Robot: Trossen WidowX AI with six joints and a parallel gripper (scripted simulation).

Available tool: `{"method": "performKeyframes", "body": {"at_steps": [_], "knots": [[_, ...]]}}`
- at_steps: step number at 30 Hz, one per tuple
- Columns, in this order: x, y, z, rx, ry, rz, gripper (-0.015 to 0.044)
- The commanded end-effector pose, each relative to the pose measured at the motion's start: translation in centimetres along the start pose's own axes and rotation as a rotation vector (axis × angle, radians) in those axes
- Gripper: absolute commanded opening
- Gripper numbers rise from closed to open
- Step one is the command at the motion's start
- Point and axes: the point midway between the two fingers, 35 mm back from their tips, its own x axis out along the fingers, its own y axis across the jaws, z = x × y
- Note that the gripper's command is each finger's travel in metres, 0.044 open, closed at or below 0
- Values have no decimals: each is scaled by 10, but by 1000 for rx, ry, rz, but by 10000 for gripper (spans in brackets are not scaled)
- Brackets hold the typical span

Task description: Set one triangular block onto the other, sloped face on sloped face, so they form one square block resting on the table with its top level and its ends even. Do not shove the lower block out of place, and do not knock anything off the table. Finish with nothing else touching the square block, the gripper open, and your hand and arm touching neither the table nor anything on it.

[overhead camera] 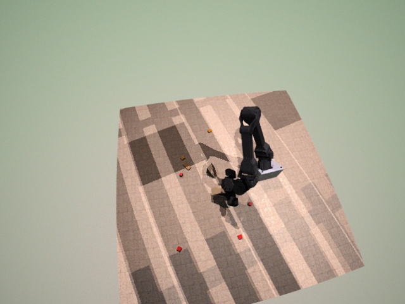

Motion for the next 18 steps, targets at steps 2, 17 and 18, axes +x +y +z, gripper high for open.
{"method": "performKeyframes", "body": {"at_steps": [2, 17, 18], "knots": [[-17, -4, 19, 21, -18, -4, 0], [-33, -11, 31, 20, -26, -8, 0], [-33, -11, 31, 20, -26, -8, 0]]}}
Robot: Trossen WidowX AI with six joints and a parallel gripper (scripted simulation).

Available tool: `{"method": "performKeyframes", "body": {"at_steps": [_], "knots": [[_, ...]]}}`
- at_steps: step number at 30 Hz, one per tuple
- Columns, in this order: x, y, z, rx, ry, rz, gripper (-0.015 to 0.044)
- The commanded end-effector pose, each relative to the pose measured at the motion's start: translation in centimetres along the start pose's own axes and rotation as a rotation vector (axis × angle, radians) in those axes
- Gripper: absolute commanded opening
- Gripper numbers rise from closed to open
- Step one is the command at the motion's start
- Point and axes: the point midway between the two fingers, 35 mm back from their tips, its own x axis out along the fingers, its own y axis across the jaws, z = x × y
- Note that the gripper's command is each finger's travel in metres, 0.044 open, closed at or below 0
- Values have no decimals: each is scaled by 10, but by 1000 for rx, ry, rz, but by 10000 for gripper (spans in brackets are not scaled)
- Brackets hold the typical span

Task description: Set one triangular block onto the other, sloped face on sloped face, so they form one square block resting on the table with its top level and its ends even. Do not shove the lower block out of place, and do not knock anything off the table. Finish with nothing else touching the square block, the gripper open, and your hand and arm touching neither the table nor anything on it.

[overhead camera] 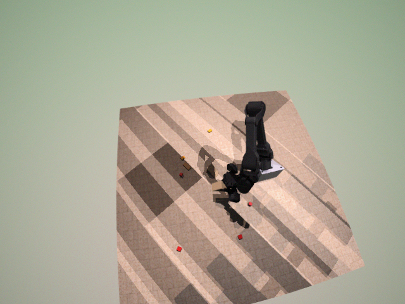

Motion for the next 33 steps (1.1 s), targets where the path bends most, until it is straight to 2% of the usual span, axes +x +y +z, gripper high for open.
{"method": "performKeyframes", "body": {"at_steps": [1, 6, 33], "knots": [[-1, -1, 4, 16, -9, -3, 0], [1, 1, 1, -48, 12, 3, 0], [12, 13, 8, -939, 232, 153, 0]]}}
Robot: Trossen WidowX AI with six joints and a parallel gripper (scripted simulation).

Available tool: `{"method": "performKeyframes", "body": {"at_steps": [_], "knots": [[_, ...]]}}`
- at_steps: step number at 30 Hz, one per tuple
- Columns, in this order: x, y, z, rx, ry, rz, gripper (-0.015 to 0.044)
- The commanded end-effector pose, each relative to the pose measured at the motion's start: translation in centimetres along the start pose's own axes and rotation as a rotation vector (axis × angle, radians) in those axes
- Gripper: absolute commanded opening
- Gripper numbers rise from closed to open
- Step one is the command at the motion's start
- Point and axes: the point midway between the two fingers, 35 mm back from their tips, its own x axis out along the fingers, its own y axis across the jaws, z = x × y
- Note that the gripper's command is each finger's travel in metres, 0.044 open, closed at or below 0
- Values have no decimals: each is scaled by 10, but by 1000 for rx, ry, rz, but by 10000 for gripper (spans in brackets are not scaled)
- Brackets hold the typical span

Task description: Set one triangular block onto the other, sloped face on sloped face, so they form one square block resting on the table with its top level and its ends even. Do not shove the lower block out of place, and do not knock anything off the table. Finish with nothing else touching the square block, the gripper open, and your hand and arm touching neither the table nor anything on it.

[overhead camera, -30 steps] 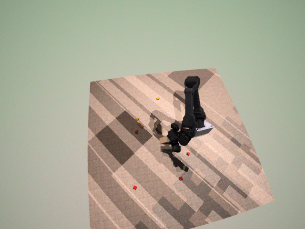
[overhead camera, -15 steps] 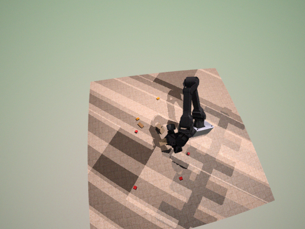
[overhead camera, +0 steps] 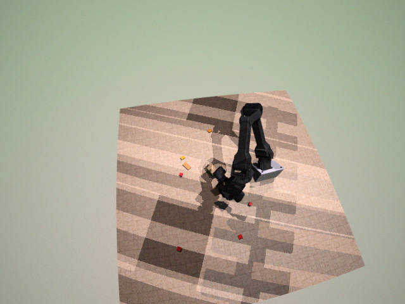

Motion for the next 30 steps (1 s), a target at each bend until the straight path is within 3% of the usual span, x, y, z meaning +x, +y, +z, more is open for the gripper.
{"method": "performKeyframes", "body": {"at_steps": [1, 30], "knots": [[1, 1, 3, -132, 21, 36, 0], [1, -8, 5, -1070, 63, 362, 0]]}}
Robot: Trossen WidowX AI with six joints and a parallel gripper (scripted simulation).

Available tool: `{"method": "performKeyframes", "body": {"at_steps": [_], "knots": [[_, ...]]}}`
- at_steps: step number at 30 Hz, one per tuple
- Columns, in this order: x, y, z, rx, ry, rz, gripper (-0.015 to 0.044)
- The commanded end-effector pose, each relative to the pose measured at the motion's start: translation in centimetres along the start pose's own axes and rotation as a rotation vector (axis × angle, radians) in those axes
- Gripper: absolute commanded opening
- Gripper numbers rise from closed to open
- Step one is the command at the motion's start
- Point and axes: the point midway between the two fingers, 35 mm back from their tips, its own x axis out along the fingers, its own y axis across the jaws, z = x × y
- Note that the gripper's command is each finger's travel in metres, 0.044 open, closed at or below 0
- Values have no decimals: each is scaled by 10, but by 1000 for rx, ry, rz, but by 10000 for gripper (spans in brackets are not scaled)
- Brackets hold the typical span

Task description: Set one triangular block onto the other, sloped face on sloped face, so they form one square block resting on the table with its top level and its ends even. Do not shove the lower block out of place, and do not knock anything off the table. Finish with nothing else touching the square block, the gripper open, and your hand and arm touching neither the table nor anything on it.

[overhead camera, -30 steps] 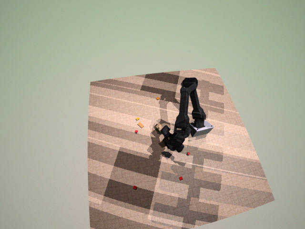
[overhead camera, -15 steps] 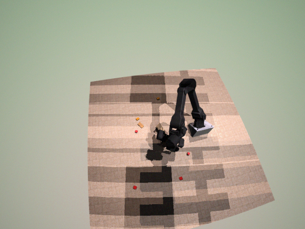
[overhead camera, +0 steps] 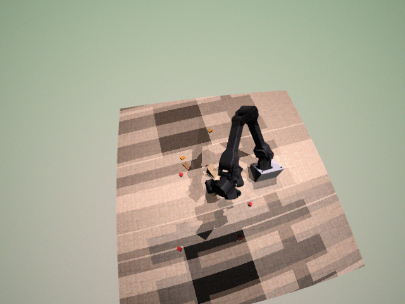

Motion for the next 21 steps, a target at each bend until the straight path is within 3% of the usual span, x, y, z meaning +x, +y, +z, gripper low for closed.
{"method": "performKeyframes", "body": {"at_steps": [1, 16, 21], "knots": [[-1, -1, 0, -131, -16, 43, 0], [-8, -1, -8, -600, -107, 186, 0], [-8, -1, -9, -620, -113, 191, 0]]}}
